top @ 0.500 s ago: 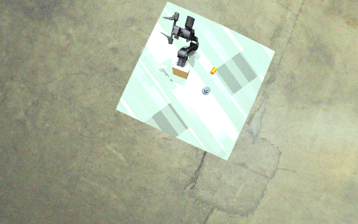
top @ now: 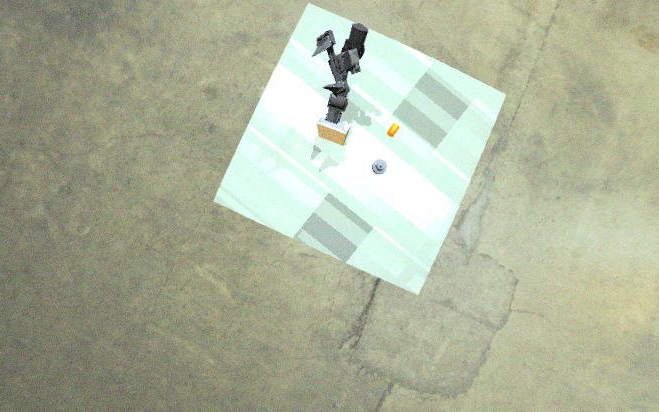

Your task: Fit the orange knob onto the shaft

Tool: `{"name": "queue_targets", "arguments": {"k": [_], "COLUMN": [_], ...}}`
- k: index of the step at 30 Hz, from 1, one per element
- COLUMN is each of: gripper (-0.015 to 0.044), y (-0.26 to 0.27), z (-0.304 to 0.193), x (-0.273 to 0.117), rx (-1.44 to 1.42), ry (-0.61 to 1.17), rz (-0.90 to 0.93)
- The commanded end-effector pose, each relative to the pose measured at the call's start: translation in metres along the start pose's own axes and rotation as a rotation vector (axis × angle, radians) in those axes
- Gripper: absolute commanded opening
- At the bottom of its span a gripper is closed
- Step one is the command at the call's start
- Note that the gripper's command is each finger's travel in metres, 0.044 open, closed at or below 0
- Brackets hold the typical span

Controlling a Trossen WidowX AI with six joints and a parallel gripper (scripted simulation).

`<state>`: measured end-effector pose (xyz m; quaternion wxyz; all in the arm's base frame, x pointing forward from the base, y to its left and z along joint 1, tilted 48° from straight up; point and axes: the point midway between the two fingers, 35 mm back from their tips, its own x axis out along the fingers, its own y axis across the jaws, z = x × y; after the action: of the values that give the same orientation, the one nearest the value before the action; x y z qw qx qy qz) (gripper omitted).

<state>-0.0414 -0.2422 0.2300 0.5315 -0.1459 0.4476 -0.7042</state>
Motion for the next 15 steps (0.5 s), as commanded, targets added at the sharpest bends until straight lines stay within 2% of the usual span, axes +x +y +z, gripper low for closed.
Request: {"name": "queue_targets", "arguments": {"k": [1, 8, 15], "gripper": [0.044, 0.044, 0.044], "y": [0.066, 0.153, 0.235], "z": [0.049, 0.089, 0.105], "x": [-0.003, -0.041, -0.112], "rx": [0.179, 0.351, 0.458], "ry": [-0.089, -0.008, 0.309], "rz": [0.359, 0.806, 1.199]}}
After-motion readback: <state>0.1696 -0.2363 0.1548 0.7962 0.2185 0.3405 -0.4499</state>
